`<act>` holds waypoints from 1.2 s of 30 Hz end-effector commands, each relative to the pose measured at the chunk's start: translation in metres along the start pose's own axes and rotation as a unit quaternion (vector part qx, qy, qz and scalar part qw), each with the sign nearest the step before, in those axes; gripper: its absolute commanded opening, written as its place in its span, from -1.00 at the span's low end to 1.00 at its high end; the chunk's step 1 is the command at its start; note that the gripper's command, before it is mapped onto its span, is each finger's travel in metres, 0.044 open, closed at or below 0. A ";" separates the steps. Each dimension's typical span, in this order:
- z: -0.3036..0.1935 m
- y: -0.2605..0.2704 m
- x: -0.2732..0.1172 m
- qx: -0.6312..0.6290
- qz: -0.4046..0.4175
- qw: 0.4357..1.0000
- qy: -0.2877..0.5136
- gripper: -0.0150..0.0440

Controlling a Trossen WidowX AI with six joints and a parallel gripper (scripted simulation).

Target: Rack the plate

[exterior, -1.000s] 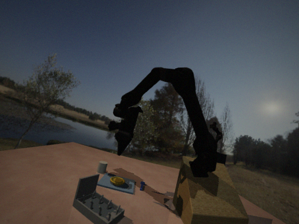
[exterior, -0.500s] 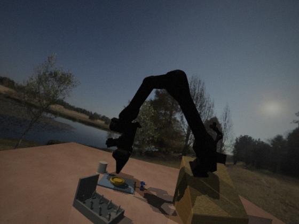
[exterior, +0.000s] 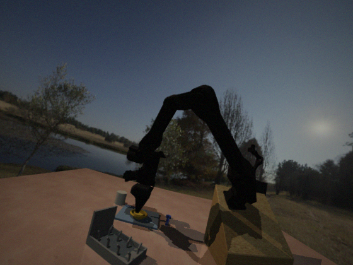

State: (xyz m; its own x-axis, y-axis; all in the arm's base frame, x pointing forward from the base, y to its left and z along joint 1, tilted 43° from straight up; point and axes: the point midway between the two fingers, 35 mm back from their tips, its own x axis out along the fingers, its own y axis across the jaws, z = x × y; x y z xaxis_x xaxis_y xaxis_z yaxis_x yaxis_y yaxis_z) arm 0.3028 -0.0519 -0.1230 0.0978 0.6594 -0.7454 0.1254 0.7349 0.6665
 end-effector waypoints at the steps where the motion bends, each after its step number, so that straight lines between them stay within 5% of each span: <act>1: -0.002 0.000 0.008 0.003 0.002 1.000 0.000 0.86; 17: -0.004 -0.001 0.031 0.003 0.004 1.000 0.000 0.86; 36: -0.004 -0.001 0.031 0.003 0.004 1.000 0.000 0.50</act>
State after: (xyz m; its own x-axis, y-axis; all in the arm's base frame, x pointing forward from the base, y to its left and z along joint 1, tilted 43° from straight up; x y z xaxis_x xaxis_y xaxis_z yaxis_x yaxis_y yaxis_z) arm 0.3017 -0.0317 -0.1468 0.0966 0.6640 -0.7414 0.1280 0.7304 0.6709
